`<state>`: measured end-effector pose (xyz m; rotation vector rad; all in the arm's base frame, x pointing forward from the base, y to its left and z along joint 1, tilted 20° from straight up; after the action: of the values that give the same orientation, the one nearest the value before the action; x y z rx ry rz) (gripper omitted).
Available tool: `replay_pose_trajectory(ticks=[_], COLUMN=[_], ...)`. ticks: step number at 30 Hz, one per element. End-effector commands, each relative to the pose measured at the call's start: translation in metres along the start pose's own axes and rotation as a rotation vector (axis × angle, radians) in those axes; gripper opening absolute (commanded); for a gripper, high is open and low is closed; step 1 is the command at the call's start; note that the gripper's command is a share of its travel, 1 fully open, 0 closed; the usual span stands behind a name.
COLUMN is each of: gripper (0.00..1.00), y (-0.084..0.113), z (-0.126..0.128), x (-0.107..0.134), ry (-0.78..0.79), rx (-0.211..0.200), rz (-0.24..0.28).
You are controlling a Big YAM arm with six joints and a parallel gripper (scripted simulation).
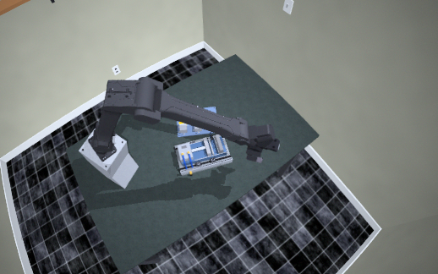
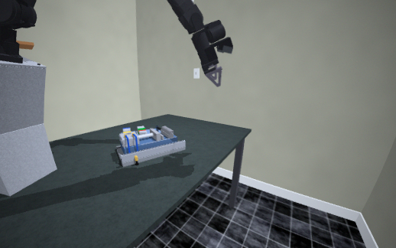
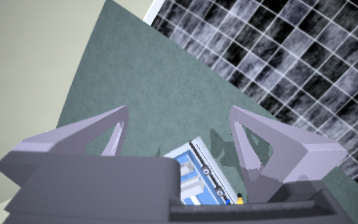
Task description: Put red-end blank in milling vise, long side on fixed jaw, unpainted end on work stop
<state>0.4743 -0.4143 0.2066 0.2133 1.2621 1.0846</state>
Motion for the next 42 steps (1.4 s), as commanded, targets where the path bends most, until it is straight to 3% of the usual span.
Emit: replay_pose_trajectory(ticks=[1,17,18,21,24,27,28,29,30,32,34,35,36,37,38,39,40,41,42], gripper=[1.00,1.00,1.00,1.00,1.00,1.00,1.00,1.00,1.00,1.00,1.00,1.00,1.00,1.00,1.00,1.00,1.00,1.00,1.00], y=[0.004,0.004,0.006,-0.008,-0.009,-0.008,-0.005,-0.005,-0.003,0.002,0.002,0.008,0.009,0.016,0.016,0.017,0.026,0.026,0.026], z=[0.003,0.003,0.010,0.012,0.039,0.053,0.061,0.074,0.075,0.089,0.089,0.115,0.124,0.117,0.118,0.135,0.127,0.129,0.138], x=[-0.005,-0.005,-0.013,0.024,0.064,0.083,0.101,0.099,0.127,0.157,0.157,0.189,0.180,0.229,0.231,0.215,0.263,0.263,0.255], ry=[0.000,0.000,0.004,0.069,0.230,0.313,0.412,0.409,0.509,0.607,0.607,0.758,0.772,0.854,0.904,0.911,1.009,1.062,1.059], rx=[-0.008,-0.008,-0.020,0.008,0.011,0.009,0.009,-0.002,0.006,0.000,0.000,-0.019,-0.029,-0.019,-0.021,-0.038,-0.033,-0.034,-0.043], rz=[-0.011,-0.011,-0.028,0.047,0.116,0.146,0.189,0.167,0.224,0.258,0.258,0.293,0.277,0.341,0.359,0.326,0.389,0.409,0.389])
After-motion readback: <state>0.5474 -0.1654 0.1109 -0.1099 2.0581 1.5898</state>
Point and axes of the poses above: the point where the finger pads meet when closed, its own y axis back along the fingers, its own z axis across the jaws, x = y × z, the point moved 9 cm from there along y, back along the fingers, and after that the axes turned 10 degrees about -y, right-handed, at the moved point
